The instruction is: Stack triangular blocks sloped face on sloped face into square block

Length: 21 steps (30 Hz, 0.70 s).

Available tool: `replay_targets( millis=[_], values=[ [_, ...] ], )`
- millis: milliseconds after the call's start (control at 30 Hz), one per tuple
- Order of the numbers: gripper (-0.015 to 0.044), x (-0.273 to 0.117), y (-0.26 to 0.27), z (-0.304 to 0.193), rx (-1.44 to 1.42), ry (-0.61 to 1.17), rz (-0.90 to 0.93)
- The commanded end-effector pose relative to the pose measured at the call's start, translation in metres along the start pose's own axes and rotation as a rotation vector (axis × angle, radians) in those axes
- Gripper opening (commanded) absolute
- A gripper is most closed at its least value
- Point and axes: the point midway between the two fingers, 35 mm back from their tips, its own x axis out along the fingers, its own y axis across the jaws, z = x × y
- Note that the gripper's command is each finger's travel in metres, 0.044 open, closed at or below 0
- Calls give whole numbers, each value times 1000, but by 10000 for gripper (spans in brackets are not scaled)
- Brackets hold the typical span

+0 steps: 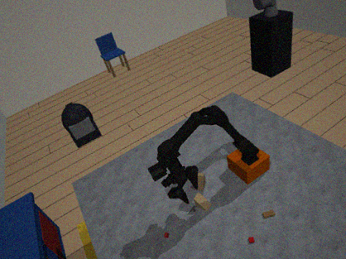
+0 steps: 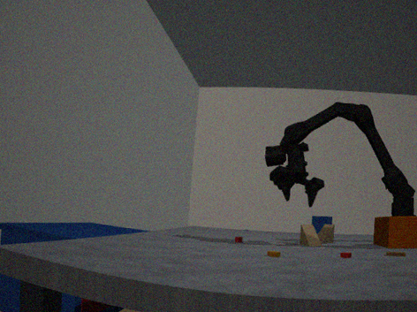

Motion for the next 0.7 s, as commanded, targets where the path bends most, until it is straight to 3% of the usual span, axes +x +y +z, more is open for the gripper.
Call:
replay_targets(
  millis=[0,667],
  values=[
    [440,7,-41,39,199,19,-93],
    [440,23,-43,41,202,19,-94]
  ],
)
